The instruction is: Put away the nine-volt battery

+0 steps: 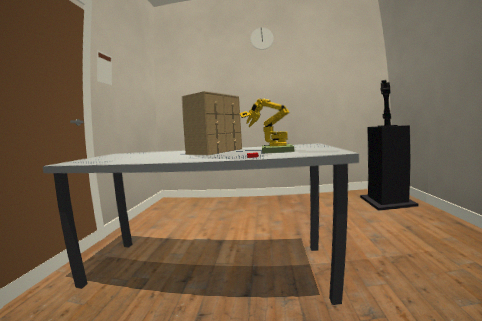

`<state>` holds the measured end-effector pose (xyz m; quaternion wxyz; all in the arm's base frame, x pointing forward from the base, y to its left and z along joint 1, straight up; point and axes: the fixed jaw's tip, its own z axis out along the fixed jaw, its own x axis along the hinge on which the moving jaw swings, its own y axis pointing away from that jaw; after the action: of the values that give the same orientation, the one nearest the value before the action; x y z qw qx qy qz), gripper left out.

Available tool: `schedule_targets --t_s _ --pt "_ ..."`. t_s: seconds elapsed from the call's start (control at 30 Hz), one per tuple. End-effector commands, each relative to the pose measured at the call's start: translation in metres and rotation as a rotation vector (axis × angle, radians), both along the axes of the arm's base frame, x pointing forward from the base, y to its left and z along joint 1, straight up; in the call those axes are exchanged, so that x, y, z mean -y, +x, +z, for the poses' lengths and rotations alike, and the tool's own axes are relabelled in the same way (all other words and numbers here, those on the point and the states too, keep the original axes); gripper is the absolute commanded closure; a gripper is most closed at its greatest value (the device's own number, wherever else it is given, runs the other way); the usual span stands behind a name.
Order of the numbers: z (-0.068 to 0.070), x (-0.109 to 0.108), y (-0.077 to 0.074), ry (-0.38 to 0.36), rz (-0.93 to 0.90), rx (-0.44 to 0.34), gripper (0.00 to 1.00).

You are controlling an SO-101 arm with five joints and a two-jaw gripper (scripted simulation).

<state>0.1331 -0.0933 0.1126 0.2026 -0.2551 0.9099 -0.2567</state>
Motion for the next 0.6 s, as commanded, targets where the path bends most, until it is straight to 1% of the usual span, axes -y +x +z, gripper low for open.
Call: schedule_targets --t_s 0.0,0.23,0.3,0.57 --pt "0.0045 0.0027 0.0011 0.033 -0.088 0.059 0.79" --pt "0.0050 0.0028 0.0018 0.119 -0.226 0.123 0.79" --pt "0.0050 0.0028 0.0018 0.119 -0.226 0.123 0.79" --pt "0.0056 0.0032 0.0026 0.218 -0.383 0.197 0.79"
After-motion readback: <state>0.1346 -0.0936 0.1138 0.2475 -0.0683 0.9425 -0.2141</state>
